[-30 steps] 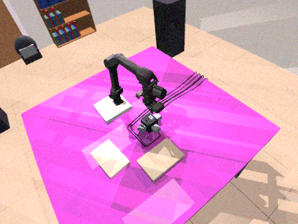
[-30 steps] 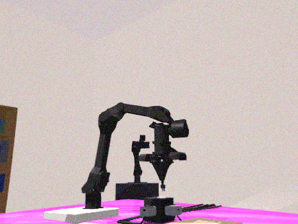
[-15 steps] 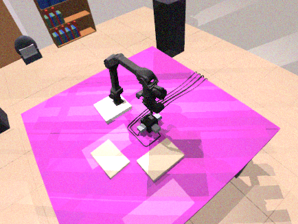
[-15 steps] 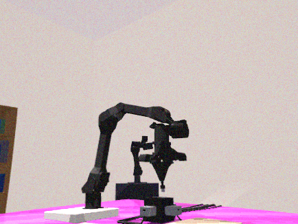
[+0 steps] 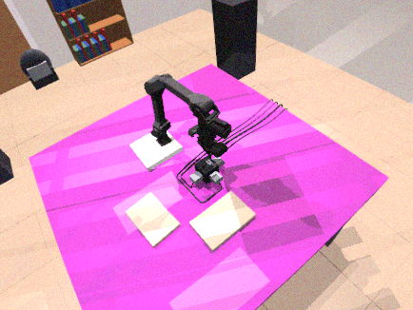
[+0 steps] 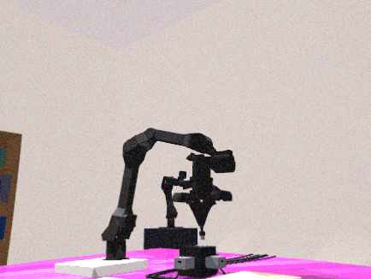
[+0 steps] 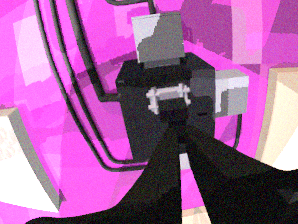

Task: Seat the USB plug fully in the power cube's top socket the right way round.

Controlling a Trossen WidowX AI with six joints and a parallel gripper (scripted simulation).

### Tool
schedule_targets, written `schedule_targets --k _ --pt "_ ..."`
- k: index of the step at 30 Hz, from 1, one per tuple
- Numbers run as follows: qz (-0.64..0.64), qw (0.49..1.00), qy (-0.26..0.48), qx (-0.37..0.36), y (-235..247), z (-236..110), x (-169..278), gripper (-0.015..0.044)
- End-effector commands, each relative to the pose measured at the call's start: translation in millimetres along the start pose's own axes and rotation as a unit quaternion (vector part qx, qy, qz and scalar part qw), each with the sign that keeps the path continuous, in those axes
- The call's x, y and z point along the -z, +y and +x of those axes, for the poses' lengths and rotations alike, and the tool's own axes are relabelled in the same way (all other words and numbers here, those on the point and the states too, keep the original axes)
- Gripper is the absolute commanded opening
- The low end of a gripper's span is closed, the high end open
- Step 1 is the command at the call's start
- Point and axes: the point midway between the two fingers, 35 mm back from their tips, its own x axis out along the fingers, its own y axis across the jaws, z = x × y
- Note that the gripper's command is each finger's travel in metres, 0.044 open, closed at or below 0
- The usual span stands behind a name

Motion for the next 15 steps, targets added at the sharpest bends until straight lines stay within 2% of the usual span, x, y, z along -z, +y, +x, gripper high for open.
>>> schedule_targets --k 1,15 --pt "0.002 1.000 0.003 0.001 -0.6 1.1 0.4 0.0000" --pt "0.002 1.000 0.009 0.001 -0.7 2.7 1.4 0.0000"
